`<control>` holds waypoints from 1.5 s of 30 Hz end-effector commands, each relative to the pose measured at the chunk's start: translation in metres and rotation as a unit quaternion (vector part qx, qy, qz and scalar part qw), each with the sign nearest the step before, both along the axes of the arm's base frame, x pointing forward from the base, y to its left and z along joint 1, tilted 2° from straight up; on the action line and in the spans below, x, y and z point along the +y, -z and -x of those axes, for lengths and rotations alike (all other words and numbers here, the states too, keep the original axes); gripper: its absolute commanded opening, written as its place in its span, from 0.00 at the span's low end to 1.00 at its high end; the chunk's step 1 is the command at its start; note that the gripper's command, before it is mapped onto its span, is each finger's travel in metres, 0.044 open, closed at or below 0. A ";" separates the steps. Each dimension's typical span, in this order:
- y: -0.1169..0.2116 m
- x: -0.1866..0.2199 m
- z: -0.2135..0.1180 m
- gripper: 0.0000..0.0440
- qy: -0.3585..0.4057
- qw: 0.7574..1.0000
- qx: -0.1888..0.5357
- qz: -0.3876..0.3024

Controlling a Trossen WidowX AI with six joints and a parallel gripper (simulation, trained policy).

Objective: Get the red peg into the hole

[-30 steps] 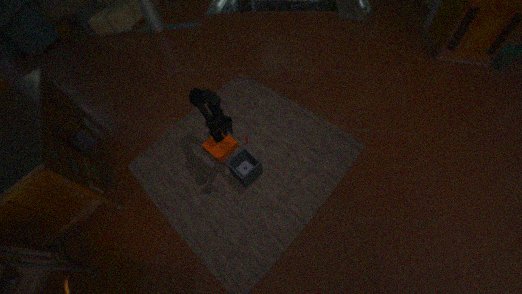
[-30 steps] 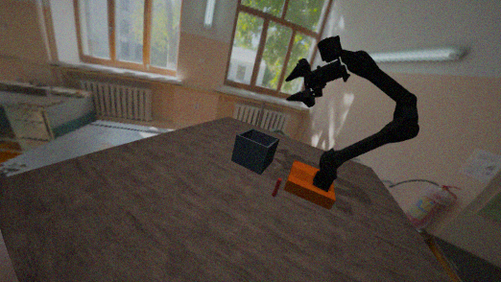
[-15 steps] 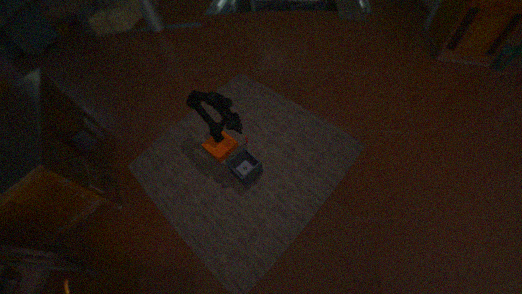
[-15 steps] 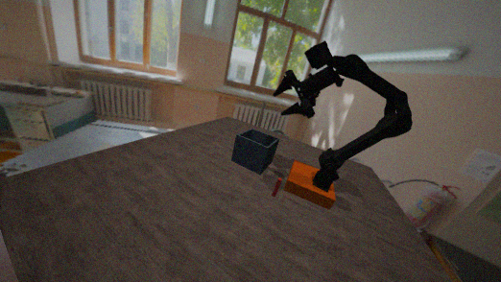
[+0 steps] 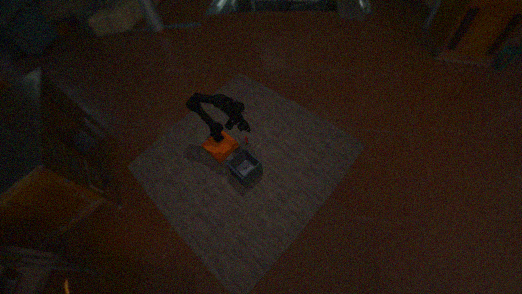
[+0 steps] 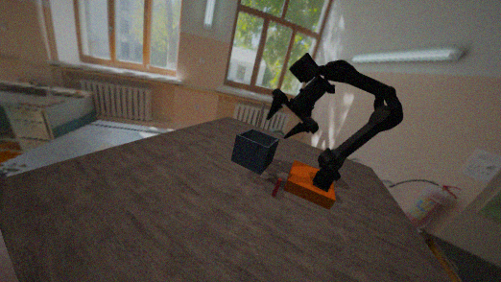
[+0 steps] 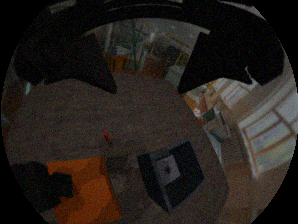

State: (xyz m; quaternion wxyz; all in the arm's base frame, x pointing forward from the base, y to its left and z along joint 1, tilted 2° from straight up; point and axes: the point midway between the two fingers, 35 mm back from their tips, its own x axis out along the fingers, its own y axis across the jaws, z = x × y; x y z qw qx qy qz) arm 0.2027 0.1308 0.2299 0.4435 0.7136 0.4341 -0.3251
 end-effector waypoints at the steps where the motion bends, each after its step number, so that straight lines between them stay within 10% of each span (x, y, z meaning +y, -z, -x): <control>1: 0.022 0.010 0.011 1.00 -0.040 0.998 0.042 0.021; 45: 0.174 0.012 0.072 1.00 -0.247 0.925 0.223 0.181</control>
